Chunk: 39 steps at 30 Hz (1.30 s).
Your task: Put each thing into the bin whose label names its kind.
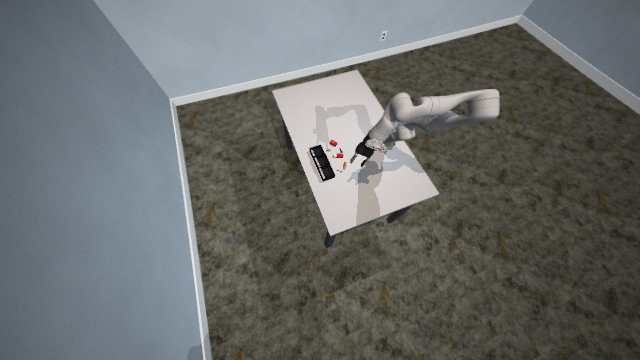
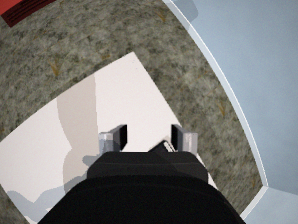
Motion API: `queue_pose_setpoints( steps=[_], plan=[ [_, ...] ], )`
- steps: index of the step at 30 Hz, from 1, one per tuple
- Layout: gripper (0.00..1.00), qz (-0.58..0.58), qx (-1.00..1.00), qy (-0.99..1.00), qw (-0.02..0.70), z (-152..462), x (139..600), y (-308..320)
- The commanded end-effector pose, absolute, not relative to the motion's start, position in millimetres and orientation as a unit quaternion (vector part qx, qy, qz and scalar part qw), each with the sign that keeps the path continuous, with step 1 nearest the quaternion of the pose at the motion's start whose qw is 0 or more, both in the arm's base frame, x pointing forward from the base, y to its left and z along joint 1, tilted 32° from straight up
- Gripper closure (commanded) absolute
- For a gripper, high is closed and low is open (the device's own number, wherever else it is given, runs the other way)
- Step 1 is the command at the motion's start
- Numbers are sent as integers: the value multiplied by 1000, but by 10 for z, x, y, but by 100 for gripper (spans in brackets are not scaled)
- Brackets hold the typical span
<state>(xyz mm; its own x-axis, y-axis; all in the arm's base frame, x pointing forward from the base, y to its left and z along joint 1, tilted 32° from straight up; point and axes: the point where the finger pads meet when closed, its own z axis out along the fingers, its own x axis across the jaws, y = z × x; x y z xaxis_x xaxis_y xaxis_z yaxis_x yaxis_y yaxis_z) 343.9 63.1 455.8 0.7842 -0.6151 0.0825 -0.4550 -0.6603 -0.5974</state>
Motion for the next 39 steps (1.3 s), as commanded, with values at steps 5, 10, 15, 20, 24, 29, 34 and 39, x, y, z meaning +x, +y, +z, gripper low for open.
queue_pose_setpoints(
  steps=[5,10,15,20,24,29,34,39],
  plan=[
    [0,-141,-900,297,286,4564,3440,628],
    [0,-141,-900,297,286,4564,3440,628],
    [0,-141,-900,297,286,4564,3440,628],
    [69,-141,-899,298,289,4358,3480,787],
    [69,-140,-900,297,288,4059,3524,955],
    [69,-141,-901,294,287,3702,3573,1166],
    [69,-141,-901,294,287,3489,3603,1292],
    [69,-141,-901,294,287,3158,3648,1485]
  ],
)
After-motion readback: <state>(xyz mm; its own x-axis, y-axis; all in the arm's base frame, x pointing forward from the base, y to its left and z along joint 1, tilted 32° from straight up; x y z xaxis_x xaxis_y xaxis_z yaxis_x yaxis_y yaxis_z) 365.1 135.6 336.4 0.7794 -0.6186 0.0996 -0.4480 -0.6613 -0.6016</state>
